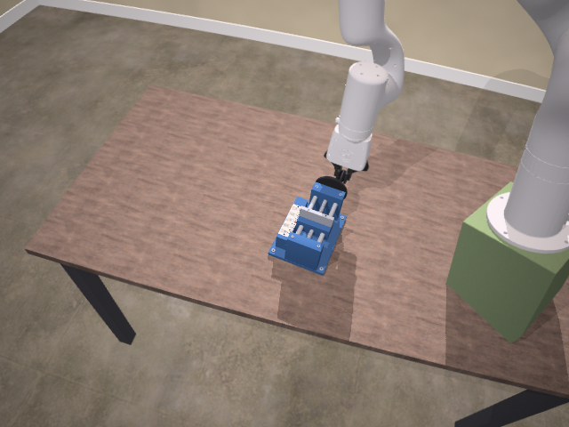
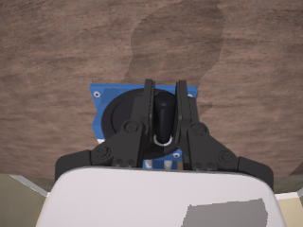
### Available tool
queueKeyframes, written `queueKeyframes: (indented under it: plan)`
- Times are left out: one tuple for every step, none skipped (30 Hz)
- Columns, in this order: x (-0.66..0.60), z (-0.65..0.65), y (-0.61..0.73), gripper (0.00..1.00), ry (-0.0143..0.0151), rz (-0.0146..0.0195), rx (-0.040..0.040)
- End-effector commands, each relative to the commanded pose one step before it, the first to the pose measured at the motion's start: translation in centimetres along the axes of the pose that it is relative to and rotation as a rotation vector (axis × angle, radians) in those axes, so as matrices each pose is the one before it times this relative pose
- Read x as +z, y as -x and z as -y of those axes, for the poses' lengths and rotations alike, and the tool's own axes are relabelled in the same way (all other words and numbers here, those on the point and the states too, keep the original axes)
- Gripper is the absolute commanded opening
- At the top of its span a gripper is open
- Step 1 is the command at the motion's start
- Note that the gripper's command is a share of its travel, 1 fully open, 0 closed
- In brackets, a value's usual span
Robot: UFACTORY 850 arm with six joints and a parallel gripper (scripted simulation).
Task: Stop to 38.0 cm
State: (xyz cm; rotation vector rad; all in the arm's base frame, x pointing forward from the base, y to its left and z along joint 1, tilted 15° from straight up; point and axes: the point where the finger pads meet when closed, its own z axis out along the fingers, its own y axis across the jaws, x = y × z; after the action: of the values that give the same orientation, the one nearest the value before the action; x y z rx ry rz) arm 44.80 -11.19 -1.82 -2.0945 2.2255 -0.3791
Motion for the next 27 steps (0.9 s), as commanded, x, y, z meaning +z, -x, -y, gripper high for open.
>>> queueKeyframes:
  plan:
    - [-0.354,0.845,-0.028,0.06,-0.00280,-0.00282,-0.00070]
    - [-0.051,0.185,0.001,0.06,-0.00001,0.00003,0.00000]
    - [-0.032,0.188,0.000,0.06,0.00000,0.00000,0.00000]
    - [-0.017,0.191,-0.001,0.06,0.00001,-0.00002,0.00000]
    - [-0.018,0.192,0.001,0.06,-0.00001,0.00003,0.00000]
    - [0.003,0.197,0.000,0.06,0.00000,0.00000,0.00000]
    - [0.017,0.201,-0.001,0.06,0.00000,-0.00002,0.00000]
    - [0.017,0.201,0.001,0.06,-0.00001,0.00003,0.00000]
    - [0.048,0.212,-0.001,0.06,0.00000,-0.00002,0.00000]
    - [0.057,0.216,0.000,0.06,0.00000,0.00000,0.00000]
    - [0.067,0.218,0.000,0.06,-0.00001,0.00002,0.00000]
    - [0.103,0.221,-0.001,0.06,0.00001,-0.00002,0.00000]
    - [0.103,0.222,0.000,0.06,-0.00001,0.00002,0.00000]
    - [0.134,0.202,-0.001,0.06,0.00000,-0.00001,0.00000]
    - [0.139,0.199,0.000,0.06,0.00000,0.00000,0.00000]
    - [0.158,0.188,0.000,0.06,0.00000,0.00000,0.00000]
    - [0.000,0.000,0.000,0.06,0.00000,0.00000,0.00000]
    - [0.000,0.000,0.000,0.06,0.00000,0.00000,0.00000]
    - [0.176,0.177,0.000,0.06,0.00000,0.00000,0.00000]
    - [0.186,0.170,0.000,0.06,0.00000,0.00000,0.00000]
    - [0.215,0.152,0.000,0.06,0.00000,0.00000,0.00000]
    - [0.218,0.148,0.000,0.06,0.00000,0.00000,0.00000]
    - [0.239,0.113,0.000,0.06,0.00000,0.00000,0.00000]
    - [0.240,0.112,0.000,0.06,0.00000,0.00000,0.00000]
    - [0.247,0.071,0.000,0.06,0.00000,-0.00001,0.00000]
    - [0.249,0.067,0.000,0.06,0.00000,0.00000,0.00000]
    - [0.254,0.036,0.000,0.06,0.00000,-0.00001,0.00000]
